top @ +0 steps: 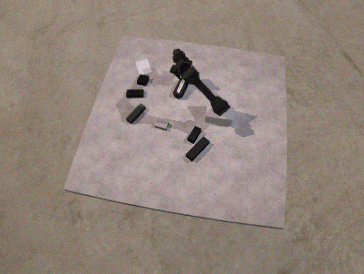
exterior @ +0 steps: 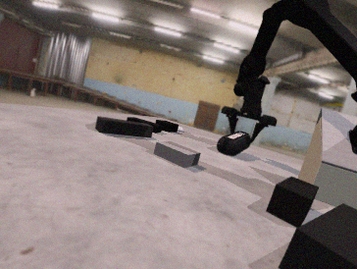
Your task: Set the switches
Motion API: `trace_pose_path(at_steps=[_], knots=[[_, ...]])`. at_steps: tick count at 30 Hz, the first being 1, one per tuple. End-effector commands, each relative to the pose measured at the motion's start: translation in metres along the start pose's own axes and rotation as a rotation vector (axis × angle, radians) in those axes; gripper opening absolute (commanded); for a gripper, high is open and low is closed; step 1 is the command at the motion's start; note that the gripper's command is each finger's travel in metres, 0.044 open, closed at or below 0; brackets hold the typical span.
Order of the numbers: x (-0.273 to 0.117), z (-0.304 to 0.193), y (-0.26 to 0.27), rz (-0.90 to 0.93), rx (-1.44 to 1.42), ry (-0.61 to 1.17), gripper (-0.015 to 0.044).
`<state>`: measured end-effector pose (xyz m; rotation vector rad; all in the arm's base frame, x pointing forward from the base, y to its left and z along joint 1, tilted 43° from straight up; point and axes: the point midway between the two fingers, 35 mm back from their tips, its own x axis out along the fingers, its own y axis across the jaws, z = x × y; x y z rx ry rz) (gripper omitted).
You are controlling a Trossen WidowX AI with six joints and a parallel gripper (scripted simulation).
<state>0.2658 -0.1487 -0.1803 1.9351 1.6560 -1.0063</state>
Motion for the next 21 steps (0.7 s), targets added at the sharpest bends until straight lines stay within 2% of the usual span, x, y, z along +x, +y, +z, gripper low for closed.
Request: trace_pose_path(at_steps=[1,21], knots=[[-0.006,-0.002,0.001,0.010,-0.008,-0.006,0.0336],[-0.020,-0.010,0.001,0.010,-0.008,-0.006,0.0336]])
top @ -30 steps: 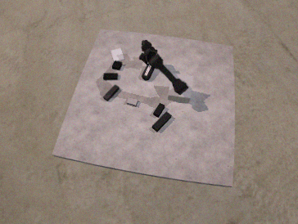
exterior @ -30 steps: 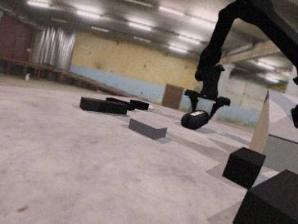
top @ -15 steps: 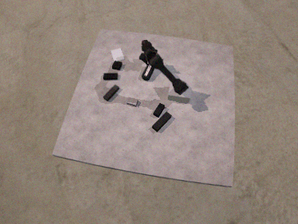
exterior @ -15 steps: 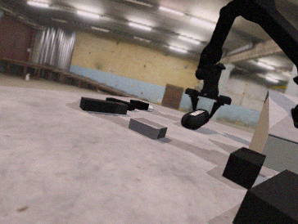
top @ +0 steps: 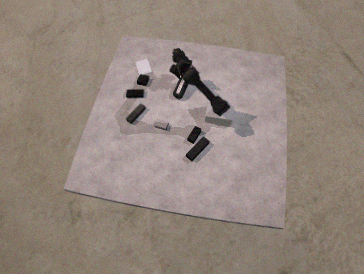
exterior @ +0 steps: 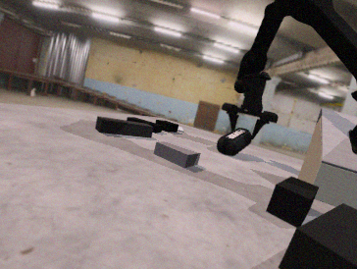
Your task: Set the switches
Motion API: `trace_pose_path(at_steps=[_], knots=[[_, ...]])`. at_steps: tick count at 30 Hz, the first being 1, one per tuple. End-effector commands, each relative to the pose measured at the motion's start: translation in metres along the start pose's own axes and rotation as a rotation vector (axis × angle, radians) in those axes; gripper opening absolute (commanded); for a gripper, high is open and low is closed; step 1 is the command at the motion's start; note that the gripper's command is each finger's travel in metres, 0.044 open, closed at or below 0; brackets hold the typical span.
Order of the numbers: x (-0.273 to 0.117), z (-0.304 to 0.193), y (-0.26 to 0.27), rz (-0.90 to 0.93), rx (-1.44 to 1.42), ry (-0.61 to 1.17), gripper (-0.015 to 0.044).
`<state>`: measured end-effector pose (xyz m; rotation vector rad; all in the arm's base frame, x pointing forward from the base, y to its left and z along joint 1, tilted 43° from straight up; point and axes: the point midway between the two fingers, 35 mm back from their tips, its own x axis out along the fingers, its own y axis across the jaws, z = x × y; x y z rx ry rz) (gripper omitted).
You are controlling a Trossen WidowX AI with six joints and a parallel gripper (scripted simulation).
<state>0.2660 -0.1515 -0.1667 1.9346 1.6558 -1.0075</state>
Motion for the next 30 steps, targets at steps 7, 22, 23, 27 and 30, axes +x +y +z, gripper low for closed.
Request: trace_pose_path(at_steps=[7,22,23,27,30], knots=[[-0.013,-0.006,0.002,0.010,-0.008,-0.006,0.0336],[-0.023,-0.014,0.002,0.010,-0.008,-0.005,0.0336],[-0.023,-0.014,0.002,0.010,-0.008,-0.005,0.0336],[-0.026,-0.016,0.002,0.010,-0.008,-0.005,0.0336],[-0.027,-0.018,0.002,0.010,-0.008,-0.005,0.0336]])
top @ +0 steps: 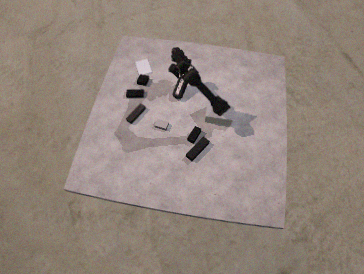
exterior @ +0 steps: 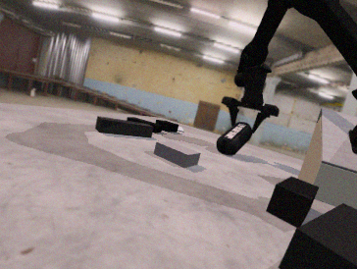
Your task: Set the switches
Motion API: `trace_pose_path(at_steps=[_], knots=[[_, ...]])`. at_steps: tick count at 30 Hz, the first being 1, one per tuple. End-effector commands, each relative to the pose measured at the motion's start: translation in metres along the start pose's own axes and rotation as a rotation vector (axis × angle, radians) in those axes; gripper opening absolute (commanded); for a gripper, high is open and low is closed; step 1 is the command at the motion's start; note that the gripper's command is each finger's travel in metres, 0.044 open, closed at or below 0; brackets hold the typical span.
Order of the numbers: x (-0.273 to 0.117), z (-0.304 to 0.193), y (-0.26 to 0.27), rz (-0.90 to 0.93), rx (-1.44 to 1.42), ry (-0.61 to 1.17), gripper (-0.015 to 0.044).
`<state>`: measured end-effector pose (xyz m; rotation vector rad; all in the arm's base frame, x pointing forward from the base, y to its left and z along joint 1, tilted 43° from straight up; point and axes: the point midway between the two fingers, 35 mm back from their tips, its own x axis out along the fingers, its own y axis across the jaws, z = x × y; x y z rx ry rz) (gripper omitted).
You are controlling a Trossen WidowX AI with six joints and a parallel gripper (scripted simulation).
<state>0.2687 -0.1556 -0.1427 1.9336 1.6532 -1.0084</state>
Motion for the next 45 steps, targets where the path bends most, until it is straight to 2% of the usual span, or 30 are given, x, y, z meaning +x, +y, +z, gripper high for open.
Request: trace_pose_path(at_steps=[1,45], knots=[[-0.008,-0.005,0.002,0.009,-0.008,-0.003,0.0336],[-0.030,-0.033,0.001,0.008,-0.008,-0.002,0.0336]])
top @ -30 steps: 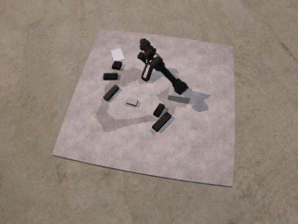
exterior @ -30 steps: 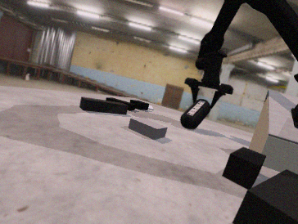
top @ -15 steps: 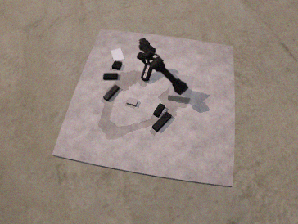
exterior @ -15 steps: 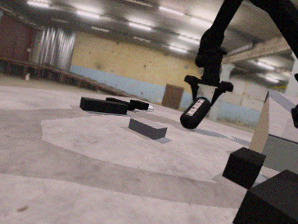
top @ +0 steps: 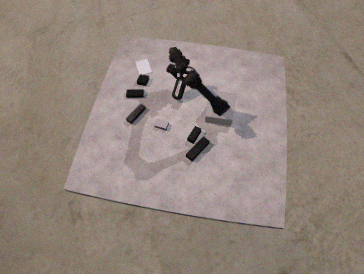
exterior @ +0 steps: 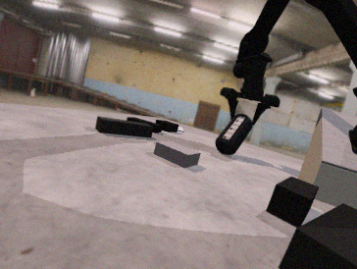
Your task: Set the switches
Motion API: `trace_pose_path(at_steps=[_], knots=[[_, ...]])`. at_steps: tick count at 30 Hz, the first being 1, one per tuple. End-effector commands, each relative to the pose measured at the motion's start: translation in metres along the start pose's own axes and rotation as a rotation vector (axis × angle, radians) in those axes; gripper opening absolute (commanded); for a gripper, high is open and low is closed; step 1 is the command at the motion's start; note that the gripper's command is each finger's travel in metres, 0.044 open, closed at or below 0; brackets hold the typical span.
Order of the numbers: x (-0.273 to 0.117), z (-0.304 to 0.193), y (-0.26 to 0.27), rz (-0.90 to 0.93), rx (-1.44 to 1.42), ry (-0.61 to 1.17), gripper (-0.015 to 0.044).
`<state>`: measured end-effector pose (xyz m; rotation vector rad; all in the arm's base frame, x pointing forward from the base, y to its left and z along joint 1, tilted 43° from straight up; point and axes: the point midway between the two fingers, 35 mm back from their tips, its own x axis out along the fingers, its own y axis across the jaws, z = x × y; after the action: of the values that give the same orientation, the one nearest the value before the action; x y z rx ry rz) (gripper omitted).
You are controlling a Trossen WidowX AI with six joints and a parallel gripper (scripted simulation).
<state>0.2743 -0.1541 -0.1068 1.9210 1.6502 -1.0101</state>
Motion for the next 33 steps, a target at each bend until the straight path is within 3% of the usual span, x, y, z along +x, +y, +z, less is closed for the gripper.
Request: trace_pose_path(at_steps=[1,33], knots=[[-0.005,-0.008,0.002,0.009,-0.001,0.008,0.0336],[-0.015,-0.027,-0.001,0.008,-0.001,0.009,0.0337]])
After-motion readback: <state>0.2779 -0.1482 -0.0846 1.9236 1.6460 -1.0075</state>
